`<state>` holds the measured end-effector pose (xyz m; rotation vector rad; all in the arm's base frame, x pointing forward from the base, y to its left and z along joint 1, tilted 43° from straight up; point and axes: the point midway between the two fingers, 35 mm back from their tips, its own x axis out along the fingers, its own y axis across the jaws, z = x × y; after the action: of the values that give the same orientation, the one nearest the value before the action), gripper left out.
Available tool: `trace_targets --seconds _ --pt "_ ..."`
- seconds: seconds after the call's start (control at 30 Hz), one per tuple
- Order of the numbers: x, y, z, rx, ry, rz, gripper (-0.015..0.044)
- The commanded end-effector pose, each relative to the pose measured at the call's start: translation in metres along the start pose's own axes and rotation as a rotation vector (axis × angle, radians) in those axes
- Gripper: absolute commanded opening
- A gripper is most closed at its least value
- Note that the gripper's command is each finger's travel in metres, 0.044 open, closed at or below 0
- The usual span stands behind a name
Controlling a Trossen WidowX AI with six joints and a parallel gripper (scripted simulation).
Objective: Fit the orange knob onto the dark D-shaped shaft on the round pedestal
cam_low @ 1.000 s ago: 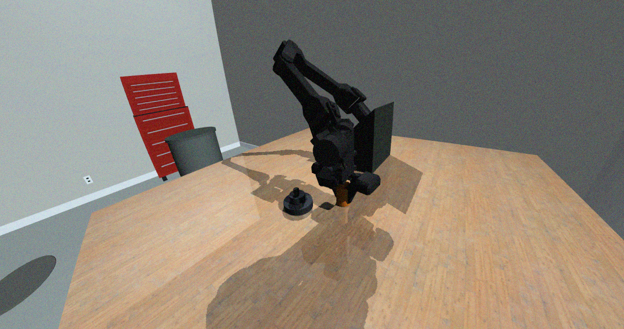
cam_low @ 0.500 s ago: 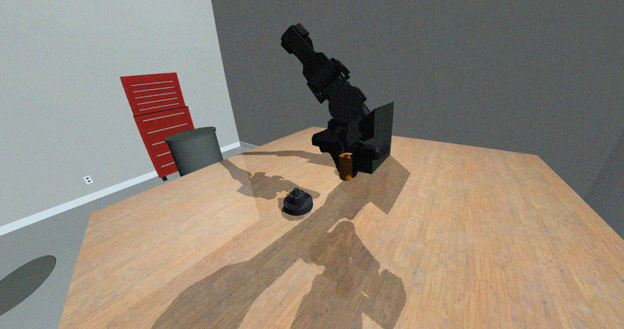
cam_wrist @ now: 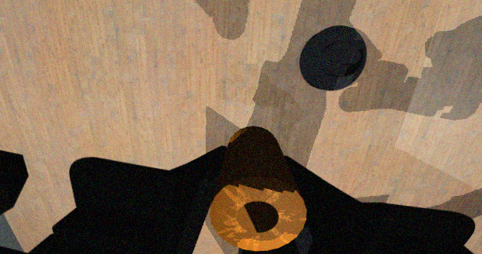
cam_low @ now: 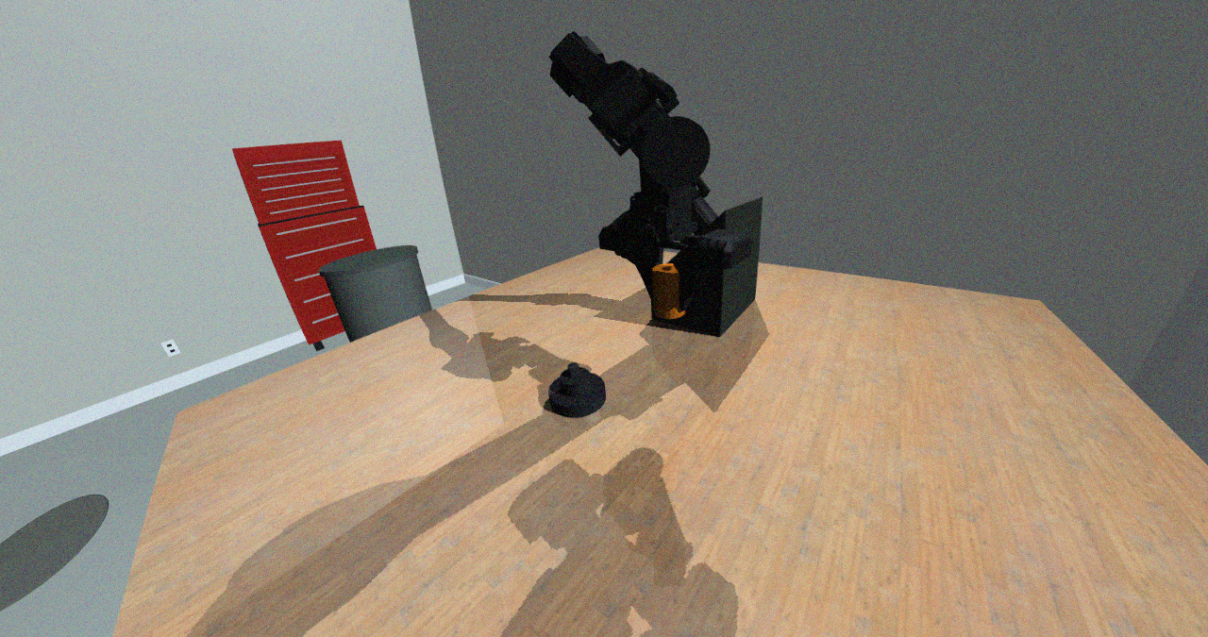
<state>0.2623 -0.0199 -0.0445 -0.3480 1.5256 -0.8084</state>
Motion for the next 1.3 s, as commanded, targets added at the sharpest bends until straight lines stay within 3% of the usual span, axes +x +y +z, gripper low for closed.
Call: trace_targets --seconds 0.0,1.27 --pt "0.0 -0.004 0.01 0.006 -0.011 0.009 0.0" --pt "0.037 -0.079 0.081 0.013 -0.016 0.006 0.0"
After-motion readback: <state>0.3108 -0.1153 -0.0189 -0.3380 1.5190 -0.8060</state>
